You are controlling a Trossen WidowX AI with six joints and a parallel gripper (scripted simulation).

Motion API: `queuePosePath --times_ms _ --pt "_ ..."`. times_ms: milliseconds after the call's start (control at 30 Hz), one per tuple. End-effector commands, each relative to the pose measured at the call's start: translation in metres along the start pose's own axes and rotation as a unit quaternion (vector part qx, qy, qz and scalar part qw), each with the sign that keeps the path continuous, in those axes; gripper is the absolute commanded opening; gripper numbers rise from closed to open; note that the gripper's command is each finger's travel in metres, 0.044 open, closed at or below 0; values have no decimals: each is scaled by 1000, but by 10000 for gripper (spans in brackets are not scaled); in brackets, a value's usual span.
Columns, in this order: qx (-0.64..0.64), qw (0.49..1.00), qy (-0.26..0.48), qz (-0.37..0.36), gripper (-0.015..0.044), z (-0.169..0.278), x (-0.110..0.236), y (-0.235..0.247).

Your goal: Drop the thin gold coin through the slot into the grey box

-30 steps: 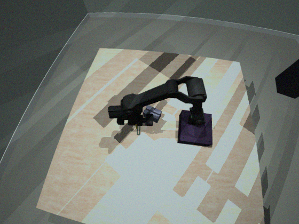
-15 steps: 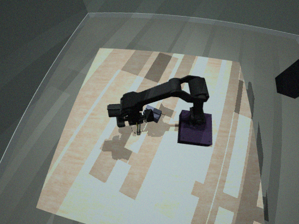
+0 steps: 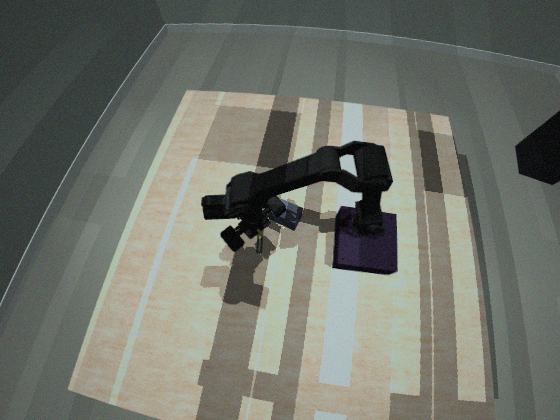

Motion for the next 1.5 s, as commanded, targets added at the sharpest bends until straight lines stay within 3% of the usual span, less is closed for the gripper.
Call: queuePosePath --times_ms 0,267,1467 --pt "64 998 0 2 0 0 0 -1" --pt "190 982 0 2 0 1 0 -1" --pt "193 981 0 6 0 -20 2 -78"
Point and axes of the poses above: the point midway between the two fingers, 35 mm back from their tips, its own x axis back along the fingers, its own y axis across the jaws, z = x × y, the point moved 10 cm from there along x, back along the fingers, and after that the axes turned 6 degrees about -x, right-handed, at the moved point
